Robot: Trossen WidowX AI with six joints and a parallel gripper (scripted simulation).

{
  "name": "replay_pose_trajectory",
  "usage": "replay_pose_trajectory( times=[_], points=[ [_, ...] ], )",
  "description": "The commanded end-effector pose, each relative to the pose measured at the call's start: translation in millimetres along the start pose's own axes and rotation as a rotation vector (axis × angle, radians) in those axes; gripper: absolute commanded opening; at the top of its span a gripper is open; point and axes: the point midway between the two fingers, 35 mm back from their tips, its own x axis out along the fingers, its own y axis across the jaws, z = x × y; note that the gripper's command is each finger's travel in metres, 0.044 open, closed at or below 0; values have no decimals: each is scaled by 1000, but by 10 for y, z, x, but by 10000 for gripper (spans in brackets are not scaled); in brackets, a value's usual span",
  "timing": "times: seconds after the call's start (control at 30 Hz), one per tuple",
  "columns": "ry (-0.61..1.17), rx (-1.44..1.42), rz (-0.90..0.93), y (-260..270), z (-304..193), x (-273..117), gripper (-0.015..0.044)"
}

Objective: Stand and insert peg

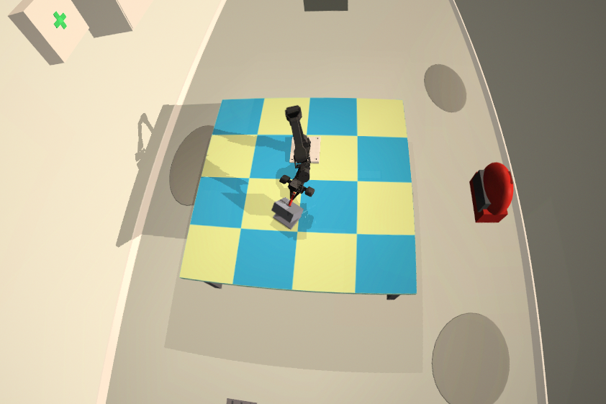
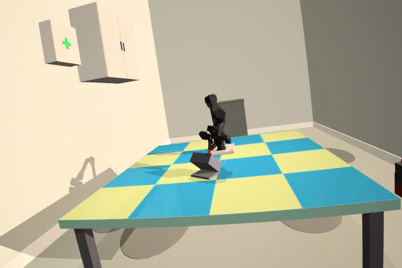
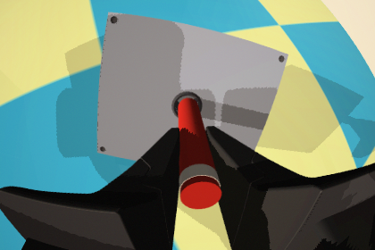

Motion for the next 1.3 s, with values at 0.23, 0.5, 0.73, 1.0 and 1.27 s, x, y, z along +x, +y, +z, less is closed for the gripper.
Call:
replay_pose_trajectory(
  times=[0.23,0.5,0.73,1.0,1.27],
  points=[
    [2,-4,5,11,-10,70,0],
    [1,-4,4,11,-11,125,0],
    [1,-4,4,10,-12,174,0],
    [1,-4,4,10,-12,228,0],
    [0,-4,4,10,-11,270,0]
  ],
)
